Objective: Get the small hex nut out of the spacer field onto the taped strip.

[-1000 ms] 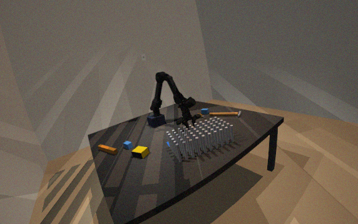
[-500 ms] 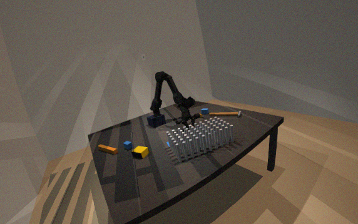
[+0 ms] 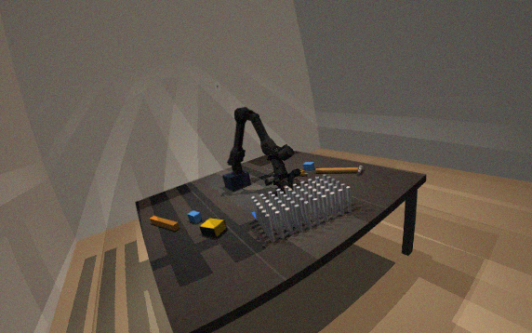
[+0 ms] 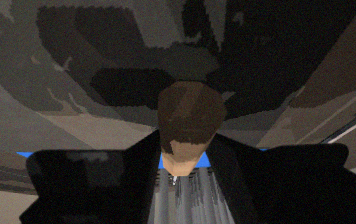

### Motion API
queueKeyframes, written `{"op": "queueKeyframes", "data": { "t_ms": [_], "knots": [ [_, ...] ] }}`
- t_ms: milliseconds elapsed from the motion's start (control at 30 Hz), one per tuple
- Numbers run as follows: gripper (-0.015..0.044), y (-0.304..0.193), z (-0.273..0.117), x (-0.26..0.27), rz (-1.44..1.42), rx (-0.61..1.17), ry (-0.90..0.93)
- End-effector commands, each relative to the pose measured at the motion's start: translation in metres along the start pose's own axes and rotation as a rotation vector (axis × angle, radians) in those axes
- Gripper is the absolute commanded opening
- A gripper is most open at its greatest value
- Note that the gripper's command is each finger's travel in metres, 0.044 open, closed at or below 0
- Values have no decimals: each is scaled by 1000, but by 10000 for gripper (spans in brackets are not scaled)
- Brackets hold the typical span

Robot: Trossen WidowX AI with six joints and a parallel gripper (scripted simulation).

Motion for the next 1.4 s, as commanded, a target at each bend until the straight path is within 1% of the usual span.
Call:
{"op": "queueKeyframes", "data": {
  "t_ms": [0,1367],
  "knots": [
    [0,3,-2,1,2,3,2],
    [0,31,-20,4,2,-1,2]
  ]
}}
Point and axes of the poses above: the point midway between the two fingers, 35 mm back from their tips, its own z axis out along the fingers, its own x axis across the jaws, y = z × x, the point moved 10 cm from there along -z, back along the fingers, and after that the axes turned 8 degrees about z, right-handed, at the moved point
